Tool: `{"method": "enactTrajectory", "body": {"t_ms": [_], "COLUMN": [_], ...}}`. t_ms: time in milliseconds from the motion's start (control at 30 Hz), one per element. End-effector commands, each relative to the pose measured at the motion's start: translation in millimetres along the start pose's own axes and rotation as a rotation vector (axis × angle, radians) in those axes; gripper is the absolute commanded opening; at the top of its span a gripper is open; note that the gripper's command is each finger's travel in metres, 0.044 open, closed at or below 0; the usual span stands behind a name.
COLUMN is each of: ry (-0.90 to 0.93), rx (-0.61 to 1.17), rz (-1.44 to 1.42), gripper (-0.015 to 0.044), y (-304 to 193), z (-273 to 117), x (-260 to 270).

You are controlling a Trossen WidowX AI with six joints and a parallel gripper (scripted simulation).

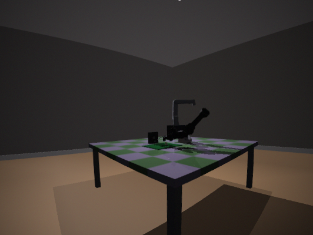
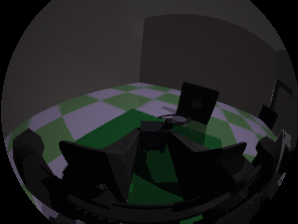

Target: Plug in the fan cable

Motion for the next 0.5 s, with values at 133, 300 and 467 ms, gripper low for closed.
{"method": "enactTrajectory", "body": {"t_ms": [133,300,467], "ry": [0.002,0.001,0.001], "rx": [-0.001,0.0,-0.002], "rz": [0.001,0.0,0.002], "gripper": [0.0,0.0,0.0], "y": [4.7,5.0,6.7], "z": [-1.2,-1.1,-1.4], "x": [-0.1,-0.1,-0.2]}}
Point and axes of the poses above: the point midway between the two fingers, 35 mm back from their tips, its own z axis out along the fingers, its own x axis across the jaws, y = z × x, the point moved 7 cm from there along -z, back along the fingers
